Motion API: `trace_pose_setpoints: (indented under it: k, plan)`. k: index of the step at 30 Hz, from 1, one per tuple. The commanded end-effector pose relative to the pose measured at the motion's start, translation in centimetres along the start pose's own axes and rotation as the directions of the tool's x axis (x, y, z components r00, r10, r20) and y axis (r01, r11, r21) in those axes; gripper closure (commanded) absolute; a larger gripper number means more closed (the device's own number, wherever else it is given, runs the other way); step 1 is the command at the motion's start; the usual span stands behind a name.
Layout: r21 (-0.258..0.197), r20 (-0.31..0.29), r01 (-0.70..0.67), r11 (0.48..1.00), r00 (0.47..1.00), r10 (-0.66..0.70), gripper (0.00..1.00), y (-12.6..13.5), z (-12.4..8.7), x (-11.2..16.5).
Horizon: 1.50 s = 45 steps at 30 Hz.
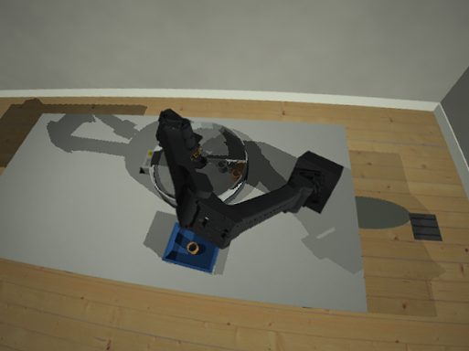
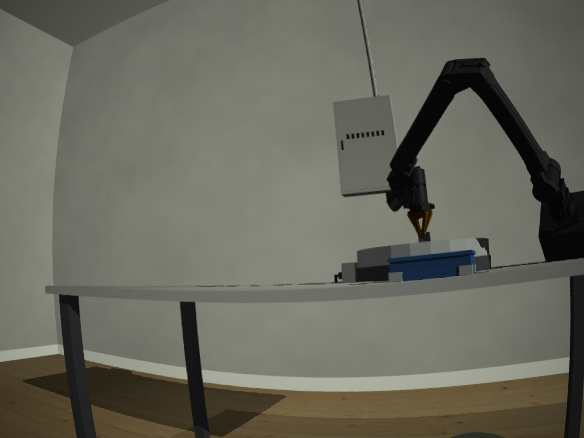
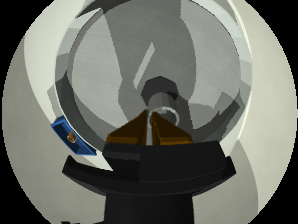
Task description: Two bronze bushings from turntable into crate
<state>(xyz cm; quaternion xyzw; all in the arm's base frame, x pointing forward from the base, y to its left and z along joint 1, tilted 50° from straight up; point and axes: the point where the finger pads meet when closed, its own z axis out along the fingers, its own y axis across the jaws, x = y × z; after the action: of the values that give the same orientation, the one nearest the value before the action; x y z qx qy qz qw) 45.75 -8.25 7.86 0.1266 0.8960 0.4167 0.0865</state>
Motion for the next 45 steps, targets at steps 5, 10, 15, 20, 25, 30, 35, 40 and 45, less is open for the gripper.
trace_pose_setpoints:
  k: [5,10,15,20,25,30,35,40,45]
  plan:
    - [0.007,0.041,0.011,1.0,0.999,-0.011,1.0,-0.9,-1.5,-1.6]
    - [0.007,0.041,0.011,1.0,0.999,-0.011,1.0,-0.9,-1.5,-1.6]
    - [0.007,0.041,0.011,1.0,0.999,-0.011,1.0,-0.9,-1.5,-1.6]
    - [0.007,0.042,0.009,1.0,0.999,-0.01,1.0,-1.0,-1.4,-1.6]
    - [-0.002,-0.005,-0.007,1.0,1.0,0.007,1.0,-0.4,1.1,-0.1]
    - [-0.003,-0.007,-0.005,1.0,1.0,0.005,1.0,-0.3,2.0,-0.1]
    - [-0.003,-0.008,-0.005,1.0,1.0,0.005,1.0,-0.4,2.6,-0.1]
    - [-0.001,0.0,0.005,1.0,1.0,-0.005,1.0,-0.2,2.7,-0.6]
    - [-0.001,-0.001,0.003,1.0,1.0,-0.003,1.0,0.0,2.6,-0.5]
